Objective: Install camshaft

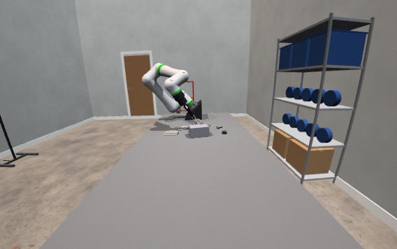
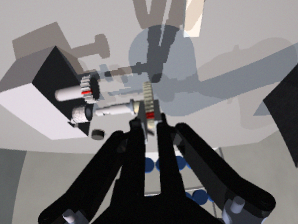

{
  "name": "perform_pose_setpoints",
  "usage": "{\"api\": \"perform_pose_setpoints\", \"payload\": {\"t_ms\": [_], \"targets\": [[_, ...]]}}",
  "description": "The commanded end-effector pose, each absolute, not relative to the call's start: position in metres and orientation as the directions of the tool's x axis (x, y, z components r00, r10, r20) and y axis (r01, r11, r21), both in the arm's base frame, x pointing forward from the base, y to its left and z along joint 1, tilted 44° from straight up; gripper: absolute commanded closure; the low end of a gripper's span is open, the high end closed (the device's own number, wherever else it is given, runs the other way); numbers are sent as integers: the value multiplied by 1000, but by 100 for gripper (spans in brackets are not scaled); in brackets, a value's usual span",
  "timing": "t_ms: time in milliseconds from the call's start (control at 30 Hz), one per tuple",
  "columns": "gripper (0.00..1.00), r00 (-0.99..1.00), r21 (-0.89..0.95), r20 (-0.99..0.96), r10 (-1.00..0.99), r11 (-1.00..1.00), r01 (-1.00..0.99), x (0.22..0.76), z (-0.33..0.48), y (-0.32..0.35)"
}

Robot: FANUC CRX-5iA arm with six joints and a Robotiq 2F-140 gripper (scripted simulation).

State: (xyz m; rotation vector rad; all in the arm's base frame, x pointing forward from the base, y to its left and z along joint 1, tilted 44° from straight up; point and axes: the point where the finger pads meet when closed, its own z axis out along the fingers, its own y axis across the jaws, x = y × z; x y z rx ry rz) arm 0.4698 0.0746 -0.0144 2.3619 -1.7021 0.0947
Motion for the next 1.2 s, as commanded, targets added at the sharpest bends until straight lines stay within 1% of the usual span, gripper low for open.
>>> {"api": "perform_pose_setpoints", "payload": {"t_ms": [0,1167], "targets": [[86,325,145,184,-928,-301,-943,470,-14,75],[86,325,145,184,-928,-301,-943,477,-15,77]]}}
